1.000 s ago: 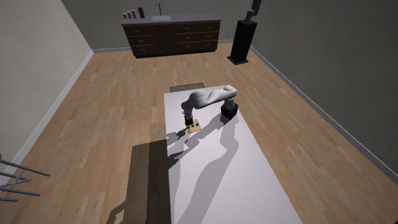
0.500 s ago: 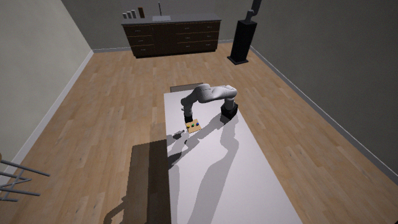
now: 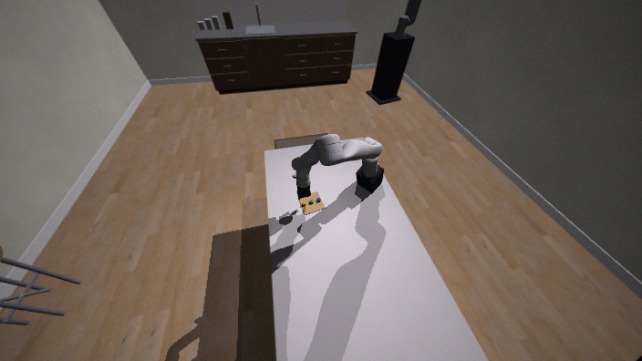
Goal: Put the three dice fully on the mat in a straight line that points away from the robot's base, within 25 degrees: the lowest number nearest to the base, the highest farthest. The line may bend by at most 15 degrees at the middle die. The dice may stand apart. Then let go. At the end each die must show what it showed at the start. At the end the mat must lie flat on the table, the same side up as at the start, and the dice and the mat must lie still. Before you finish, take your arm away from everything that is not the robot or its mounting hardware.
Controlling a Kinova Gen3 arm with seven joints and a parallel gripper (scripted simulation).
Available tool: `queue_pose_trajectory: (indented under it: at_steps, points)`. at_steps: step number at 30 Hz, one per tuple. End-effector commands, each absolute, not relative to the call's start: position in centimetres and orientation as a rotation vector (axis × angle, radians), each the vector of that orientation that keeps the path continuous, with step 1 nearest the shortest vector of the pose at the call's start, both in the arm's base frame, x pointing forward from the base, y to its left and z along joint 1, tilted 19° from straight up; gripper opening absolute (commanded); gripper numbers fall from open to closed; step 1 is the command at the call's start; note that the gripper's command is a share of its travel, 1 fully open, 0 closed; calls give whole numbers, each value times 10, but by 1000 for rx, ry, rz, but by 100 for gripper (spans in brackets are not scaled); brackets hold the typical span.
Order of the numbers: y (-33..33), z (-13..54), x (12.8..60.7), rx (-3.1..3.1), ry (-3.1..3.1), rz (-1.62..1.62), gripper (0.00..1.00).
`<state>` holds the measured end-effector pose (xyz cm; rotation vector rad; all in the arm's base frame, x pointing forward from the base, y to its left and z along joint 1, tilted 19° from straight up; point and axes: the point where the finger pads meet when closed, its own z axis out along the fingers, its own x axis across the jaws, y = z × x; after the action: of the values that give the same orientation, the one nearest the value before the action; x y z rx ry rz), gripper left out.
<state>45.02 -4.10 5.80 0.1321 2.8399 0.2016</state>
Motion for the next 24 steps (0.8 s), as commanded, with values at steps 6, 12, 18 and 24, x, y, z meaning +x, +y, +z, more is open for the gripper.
queue_pose_trajectory:
  at_steps: [6, 12, 18, 24]
  points:
    - [-41, 59, 451, 132, 2838, 202, 100]
    - [-42, 61, 450, 132, 2838, 202, 100]
    - [-43, 71, 447, 132, 2838, 202, 100]
    - [-46, 98, 438, 132, 2838, 202, 100]
